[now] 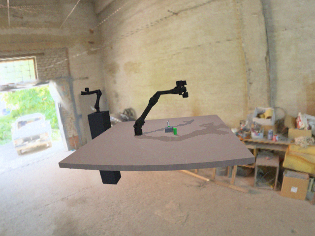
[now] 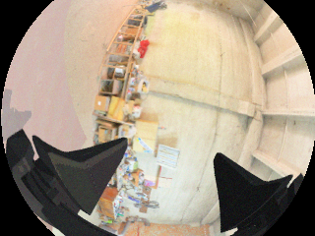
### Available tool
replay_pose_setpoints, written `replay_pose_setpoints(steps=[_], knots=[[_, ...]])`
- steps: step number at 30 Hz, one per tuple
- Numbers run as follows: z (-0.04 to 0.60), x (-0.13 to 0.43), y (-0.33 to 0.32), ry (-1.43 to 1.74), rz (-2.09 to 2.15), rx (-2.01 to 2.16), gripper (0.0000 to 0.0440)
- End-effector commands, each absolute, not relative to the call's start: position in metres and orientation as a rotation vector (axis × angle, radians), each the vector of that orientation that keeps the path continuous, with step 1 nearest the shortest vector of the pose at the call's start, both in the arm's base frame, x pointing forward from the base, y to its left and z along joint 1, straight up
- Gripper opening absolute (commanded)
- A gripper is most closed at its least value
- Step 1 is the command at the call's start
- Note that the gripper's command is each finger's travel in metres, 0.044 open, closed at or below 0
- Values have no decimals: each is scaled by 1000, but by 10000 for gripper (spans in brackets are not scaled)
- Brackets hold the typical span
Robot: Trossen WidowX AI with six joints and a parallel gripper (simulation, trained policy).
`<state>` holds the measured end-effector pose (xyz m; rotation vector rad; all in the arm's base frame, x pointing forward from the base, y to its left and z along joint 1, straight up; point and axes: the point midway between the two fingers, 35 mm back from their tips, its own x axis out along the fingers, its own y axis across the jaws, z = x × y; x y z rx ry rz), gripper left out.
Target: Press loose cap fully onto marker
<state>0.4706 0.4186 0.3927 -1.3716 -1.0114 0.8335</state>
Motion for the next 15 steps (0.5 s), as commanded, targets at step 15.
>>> replay_pose_setpoints(steps=[15], knots=[[399,479,365,-836,895,-1432,251]])
